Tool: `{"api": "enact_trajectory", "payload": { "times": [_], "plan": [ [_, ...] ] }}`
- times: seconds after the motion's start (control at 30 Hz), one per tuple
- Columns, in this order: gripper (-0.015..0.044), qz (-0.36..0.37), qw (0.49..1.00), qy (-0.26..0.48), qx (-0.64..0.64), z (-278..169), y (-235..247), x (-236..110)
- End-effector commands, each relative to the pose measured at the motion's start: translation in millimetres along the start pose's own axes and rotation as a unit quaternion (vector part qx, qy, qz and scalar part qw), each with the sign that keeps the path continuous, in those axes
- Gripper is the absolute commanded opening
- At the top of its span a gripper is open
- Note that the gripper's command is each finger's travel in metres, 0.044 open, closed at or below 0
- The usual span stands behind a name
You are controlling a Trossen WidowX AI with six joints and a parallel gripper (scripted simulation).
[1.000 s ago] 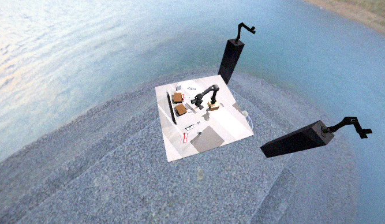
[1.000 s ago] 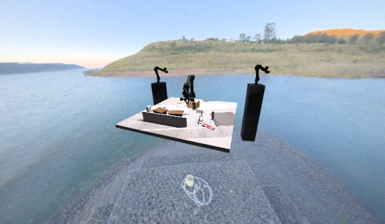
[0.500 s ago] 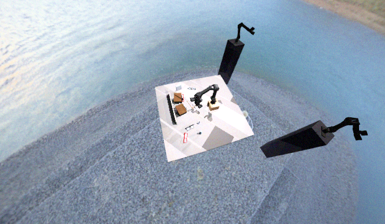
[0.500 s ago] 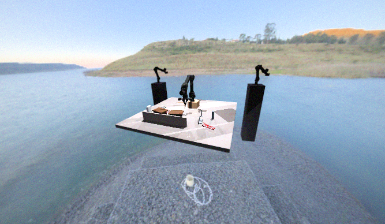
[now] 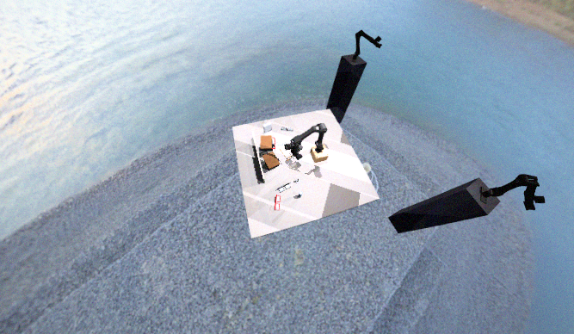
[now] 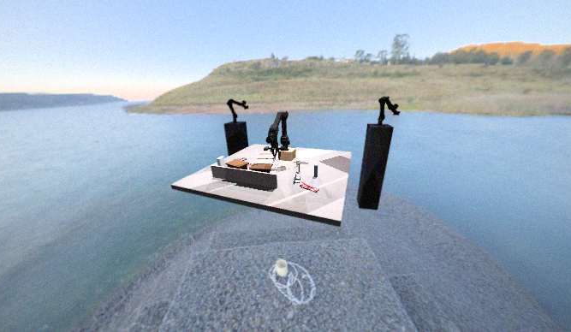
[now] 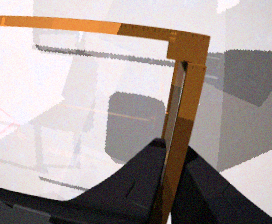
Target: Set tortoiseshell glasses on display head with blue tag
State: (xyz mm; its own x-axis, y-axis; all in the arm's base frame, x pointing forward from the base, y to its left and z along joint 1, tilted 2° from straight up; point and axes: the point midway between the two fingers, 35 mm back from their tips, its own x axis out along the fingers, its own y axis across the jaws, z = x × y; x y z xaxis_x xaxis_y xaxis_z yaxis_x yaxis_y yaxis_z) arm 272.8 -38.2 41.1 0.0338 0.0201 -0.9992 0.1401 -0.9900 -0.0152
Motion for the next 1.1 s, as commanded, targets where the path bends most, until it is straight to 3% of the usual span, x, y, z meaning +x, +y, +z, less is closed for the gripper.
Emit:
{"api": "enact_trajectory", "payload": {
  "times": [0.0,1.07],
  "plan": [
    [0.0,-0.002,1.0,-0.005,0.003,1,-1,7],
    [0.0,-0.002,1.0,-0.005,0.003,1,0,42]
  ]
}}
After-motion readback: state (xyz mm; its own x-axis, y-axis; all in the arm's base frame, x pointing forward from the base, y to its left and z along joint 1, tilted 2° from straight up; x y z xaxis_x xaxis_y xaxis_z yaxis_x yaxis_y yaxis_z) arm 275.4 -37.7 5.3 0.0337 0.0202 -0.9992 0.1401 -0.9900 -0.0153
